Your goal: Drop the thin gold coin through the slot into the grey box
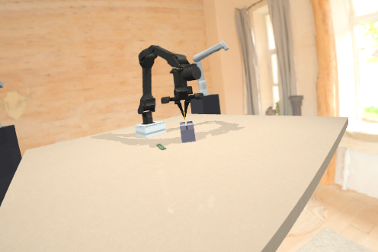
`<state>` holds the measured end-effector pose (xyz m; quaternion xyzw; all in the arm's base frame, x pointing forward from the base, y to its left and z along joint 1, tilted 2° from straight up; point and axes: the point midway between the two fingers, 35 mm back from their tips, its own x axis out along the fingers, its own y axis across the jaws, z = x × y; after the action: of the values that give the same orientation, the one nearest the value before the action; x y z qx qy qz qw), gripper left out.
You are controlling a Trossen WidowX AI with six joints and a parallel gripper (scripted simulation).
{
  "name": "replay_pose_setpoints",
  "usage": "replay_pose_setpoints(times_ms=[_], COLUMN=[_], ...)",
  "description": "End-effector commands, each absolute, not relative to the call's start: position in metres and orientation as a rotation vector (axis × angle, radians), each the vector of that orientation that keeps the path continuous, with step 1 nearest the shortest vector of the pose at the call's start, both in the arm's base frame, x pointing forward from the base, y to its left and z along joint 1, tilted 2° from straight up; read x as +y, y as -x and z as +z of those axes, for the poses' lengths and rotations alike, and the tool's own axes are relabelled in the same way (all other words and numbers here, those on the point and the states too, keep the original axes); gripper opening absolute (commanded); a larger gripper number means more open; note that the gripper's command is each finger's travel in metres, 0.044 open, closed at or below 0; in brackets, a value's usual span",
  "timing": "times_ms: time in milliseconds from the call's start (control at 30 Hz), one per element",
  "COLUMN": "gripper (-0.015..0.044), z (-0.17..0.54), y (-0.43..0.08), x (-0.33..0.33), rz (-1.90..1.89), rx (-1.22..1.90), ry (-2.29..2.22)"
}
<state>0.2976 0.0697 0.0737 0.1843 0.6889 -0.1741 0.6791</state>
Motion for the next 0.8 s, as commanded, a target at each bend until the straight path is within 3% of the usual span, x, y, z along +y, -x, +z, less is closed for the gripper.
replay_pose_setpoints(times_ms=[0,767], gripper=[0.0,0.0], z=[0.0762,0.0749], y=[-0.2991,-0.2978], x=[0.0726,0.0736], rz=[-0.395,-0.401], rx=[1.543,1.551], ry=[-0.421,-0.419])
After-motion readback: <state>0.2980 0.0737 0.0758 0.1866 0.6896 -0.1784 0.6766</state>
